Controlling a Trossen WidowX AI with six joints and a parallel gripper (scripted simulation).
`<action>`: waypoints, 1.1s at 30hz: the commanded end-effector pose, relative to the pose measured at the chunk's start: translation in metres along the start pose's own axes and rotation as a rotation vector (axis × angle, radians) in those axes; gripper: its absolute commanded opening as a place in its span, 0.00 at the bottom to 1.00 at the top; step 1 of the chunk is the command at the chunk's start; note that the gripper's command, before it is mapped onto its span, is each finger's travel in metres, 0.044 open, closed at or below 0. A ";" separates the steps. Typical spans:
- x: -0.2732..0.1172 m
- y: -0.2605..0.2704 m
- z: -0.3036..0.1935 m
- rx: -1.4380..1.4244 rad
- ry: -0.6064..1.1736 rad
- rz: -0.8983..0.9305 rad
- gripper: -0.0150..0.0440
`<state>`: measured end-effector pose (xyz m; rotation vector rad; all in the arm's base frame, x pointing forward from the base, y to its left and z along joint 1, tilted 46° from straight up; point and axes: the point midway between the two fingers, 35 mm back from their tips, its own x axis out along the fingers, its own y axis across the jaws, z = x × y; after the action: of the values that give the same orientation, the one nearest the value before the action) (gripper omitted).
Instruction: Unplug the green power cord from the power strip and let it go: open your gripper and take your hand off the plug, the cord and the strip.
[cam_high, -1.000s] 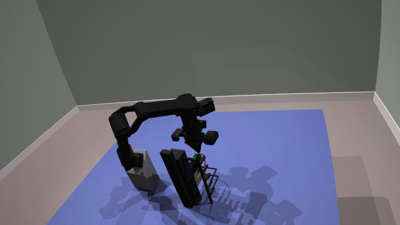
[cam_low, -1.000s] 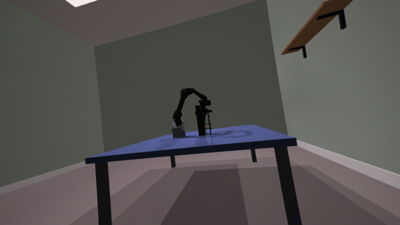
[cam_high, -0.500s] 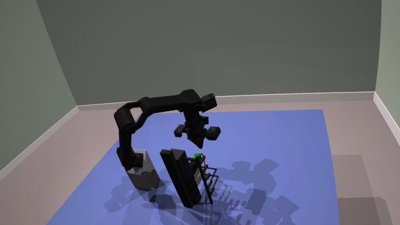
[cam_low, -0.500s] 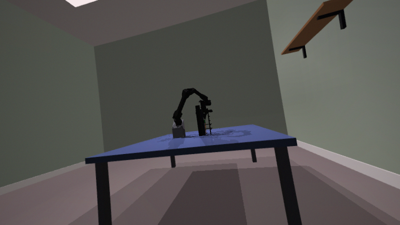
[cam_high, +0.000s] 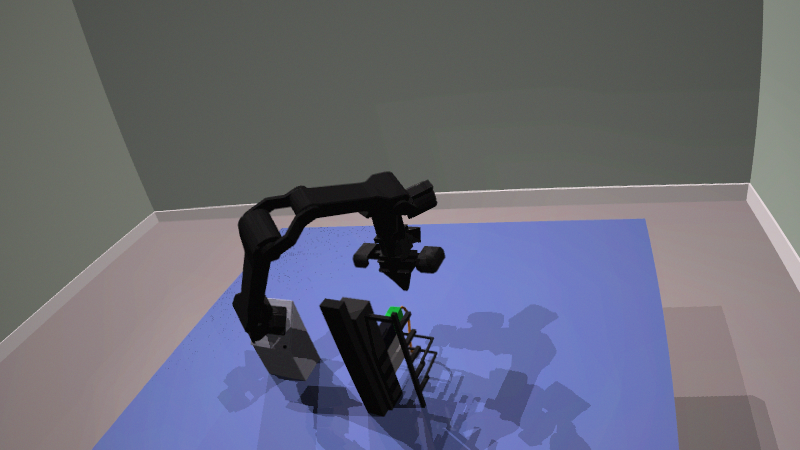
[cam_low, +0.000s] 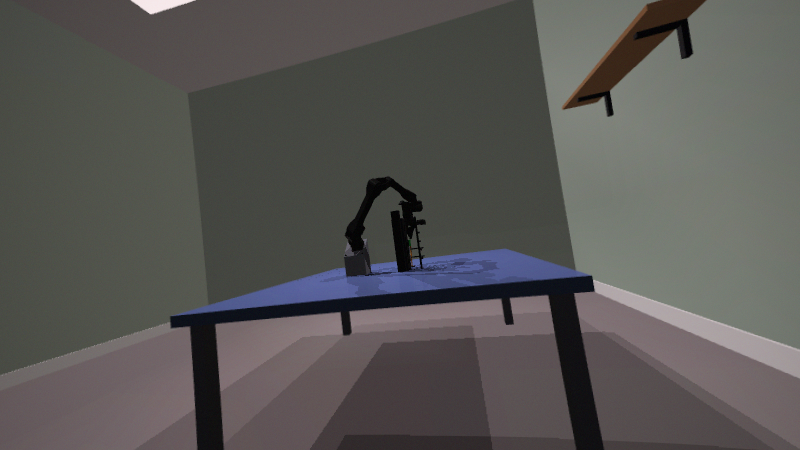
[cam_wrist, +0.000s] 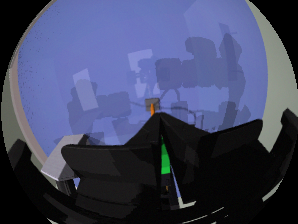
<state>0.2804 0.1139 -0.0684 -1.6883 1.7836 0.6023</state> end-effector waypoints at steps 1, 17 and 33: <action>0.000 -0.002 0.008 0.007 -0.007 0.000 0.25; -0.002 -0.003 0.008 0.007 -0.007 0.000 0.25; 0.001 0.000 0.008 0.007 -0.007 0.000 0.25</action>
<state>0.2835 0.1193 -0.0737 -1.6874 1.7746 0.6005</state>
